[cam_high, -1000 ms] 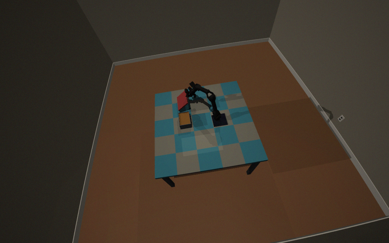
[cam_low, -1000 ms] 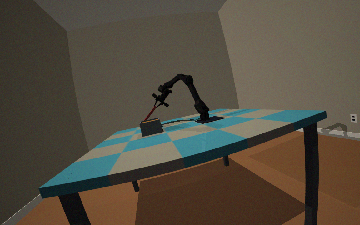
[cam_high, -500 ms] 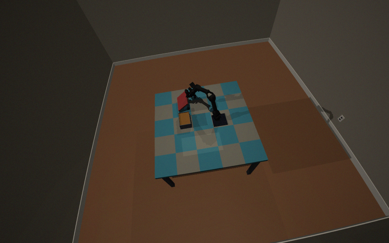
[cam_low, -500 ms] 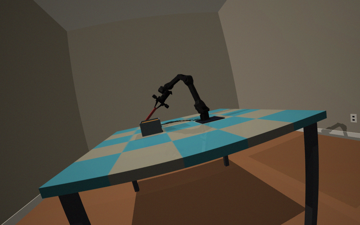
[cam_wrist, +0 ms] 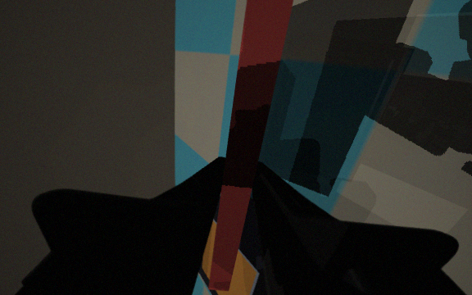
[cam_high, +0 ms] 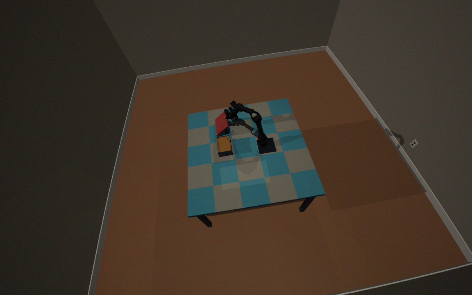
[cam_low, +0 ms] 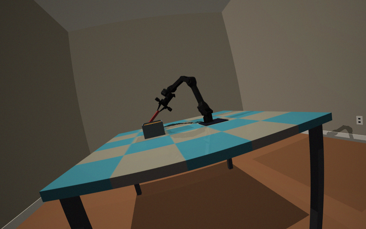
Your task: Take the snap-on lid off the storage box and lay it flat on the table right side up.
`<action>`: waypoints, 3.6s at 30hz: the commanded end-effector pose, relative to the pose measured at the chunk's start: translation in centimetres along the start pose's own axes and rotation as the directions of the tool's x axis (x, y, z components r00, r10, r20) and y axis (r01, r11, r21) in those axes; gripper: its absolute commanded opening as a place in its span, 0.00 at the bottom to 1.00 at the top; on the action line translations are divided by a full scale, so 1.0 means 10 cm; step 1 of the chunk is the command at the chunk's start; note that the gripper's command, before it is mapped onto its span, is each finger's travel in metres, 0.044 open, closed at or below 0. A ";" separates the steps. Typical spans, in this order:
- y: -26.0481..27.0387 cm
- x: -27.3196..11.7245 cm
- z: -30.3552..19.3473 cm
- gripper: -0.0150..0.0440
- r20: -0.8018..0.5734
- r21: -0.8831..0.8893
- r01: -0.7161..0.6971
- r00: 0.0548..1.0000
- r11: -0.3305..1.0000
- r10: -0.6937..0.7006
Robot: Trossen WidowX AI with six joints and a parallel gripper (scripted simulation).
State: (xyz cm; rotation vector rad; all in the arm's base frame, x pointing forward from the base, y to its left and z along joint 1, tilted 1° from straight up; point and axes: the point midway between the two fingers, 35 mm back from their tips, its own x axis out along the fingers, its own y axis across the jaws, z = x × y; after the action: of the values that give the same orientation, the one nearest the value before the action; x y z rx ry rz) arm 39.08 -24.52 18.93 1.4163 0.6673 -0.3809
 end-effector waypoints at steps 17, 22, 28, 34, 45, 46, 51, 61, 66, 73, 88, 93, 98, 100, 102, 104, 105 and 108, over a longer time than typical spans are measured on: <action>-0.11 0.11 -0.01 0.25 -0.007 -0.004 -0.008 1.000 1.000 0.008; -0.14 0.13 -0.01 0.25 -0.007 -0.004 -0.008 1.000 1.000 0.008; -0.18 0.17 -0.01 0.25 -0.007 -0.004 -0.008 1.000 1.000 0.008; -0.22 0.20 -0.01 0.25 -0.007 -0.004 -0.008 1.000 1.000 0.008; -0.28 0.25 -0.01 0.25 -0.007 -0.004 -0.008 1.000 1.000 0.008; -0.29 0.26 -0.01 0.25 -0.007 -0.004 -0.008 1.000 1.000 0.008; -0.32 0.28 -0.01 0.25 -0.007 -0.004 -0.008 1.000 1.000 0.008; -0.38 0.34 -0.01 0.25 -0.007 -0.004 -0.008 1.000 1.000 0.008; -0.41 0.36 -0.01 0.25 -0.007 -0.004 -0.008 1.000 1.000 0.008; -0.45 0.40 -0.01 0.25 -0.007 -0.004 -0.008 1.000 1.000 0.008; -0.55 0.48 -0.01 0.25 -0.007 -0.004 -0.008 1.000 1.000 0.008; -0.58 0.50 -0.01 0.25 -0.007 -0.004 -0.008 1.000 1.000 0.008; -0.61 0.53 -0.01 0.25 -0.007 -0.004 -0.008 1.000 1.000 0.008; -0.62 0.54 -0.01 0.25 -0.007 -0.004 -0.008 1.000 1.000 0.008; -0.63 0.55 -0.01 0.25 -0.007 -0.004 -0.008 1.000 1.000 0.008; -0.64 0.56 -0.01 0.25 -0.007 -0.004 -0.008 1.000 1.000 0.008; -0.65 0.57 -0.01 0.25 -0.007 -0.004 -0.008 1.000 1.000 0.008; -0.67 0.58 -0.01 0.25 -0.007 -0.004 -0.008 1.000 1.000 0.008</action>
State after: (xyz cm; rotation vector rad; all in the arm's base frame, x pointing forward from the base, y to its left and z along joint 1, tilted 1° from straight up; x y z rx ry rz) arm 39.68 -24.76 11.66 1.3991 0.6402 -0.3511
